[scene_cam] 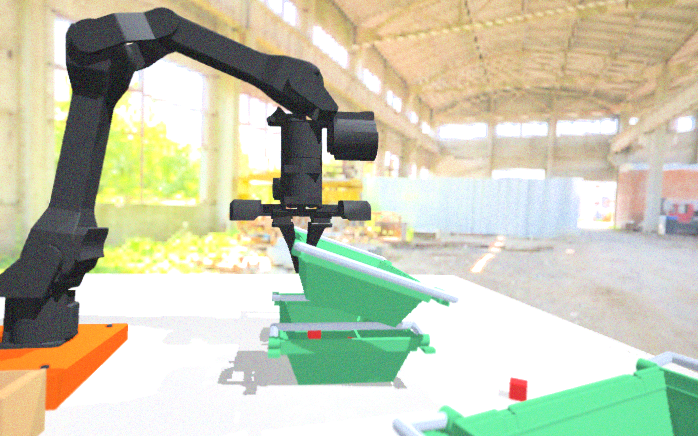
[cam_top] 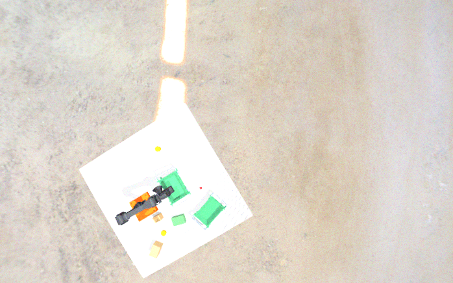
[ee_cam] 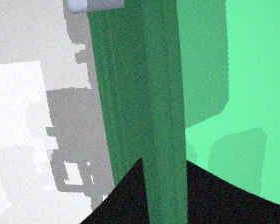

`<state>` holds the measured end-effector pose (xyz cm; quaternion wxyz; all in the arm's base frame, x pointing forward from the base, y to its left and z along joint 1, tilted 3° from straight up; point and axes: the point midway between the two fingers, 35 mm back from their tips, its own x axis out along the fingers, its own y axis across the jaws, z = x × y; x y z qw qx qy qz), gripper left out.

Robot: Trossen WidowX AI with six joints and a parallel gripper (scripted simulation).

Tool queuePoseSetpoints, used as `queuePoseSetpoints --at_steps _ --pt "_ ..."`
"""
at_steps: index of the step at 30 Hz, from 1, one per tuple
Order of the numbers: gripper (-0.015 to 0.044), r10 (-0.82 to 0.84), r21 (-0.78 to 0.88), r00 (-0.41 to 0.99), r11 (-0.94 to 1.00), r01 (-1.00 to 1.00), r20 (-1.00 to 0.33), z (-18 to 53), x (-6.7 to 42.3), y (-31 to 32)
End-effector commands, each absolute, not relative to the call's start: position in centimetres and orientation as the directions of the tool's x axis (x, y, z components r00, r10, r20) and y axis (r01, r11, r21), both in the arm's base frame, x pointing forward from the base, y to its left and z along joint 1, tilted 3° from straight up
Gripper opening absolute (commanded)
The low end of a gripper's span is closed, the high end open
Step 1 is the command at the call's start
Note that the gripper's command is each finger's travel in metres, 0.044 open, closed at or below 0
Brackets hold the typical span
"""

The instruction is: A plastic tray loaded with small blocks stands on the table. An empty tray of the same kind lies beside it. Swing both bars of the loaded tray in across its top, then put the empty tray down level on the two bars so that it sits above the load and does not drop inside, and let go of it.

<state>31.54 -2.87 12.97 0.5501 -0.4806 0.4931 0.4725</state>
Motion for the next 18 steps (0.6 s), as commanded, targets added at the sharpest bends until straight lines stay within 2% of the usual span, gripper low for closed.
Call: queuePoseSetpoints --at_steps 1,18 --pt "0.0 0.049 -0.04 0.044 0.092 -0.995 -0.998 12.54 31.06 -2.74" --pt "0.0 0.048 -0.047 0.052 0.092 -0.995 -0.998 12.17 30.99 -2.72"
